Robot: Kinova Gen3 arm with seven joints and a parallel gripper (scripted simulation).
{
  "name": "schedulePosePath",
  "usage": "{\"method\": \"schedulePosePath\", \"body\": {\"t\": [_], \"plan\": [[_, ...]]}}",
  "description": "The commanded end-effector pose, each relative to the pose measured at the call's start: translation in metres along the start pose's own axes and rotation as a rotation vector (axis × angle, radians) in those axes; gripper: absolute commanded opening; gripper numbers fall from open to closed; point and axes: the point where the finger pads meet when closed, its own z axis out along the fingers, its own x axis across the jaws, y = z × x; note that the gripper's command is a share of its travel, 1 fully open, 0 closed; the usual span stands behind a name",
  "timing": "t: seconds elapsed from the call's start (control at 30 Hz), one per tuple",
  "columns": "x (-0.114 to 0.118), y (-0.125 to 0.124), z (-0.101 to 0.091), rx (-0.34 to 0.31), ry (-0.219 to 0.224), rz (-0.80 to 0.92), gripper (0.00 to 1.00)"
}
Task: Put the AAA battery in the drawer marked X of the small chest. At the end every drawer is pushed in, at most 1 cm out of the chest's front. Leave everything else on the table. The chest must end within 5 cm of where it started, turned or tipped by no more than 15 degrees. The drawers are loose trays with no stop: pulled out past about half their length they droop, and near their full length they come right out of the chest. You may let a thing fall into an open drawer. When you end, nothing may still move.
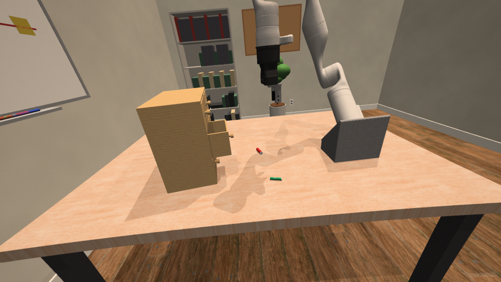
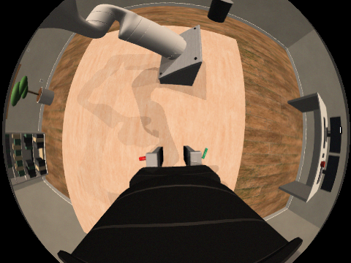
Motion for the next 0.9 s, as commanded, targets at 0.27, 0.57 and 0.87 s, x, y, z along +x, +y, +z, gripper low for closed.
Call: {"method": "schedulePosePath", "body": {"t": [0.27, 0.57, 0.87], "plan": [[0.0003, 0.0002, -0.0006, -0.001, 0.001, 0.000, 0.67], [0.0003, 0.0002, -0.0006, -0.001, 0.001, -0.001, 0.67], [0.0008, 0.0004, 0.0002, -0.001, 0.001, -0.012, 0.67]]}}
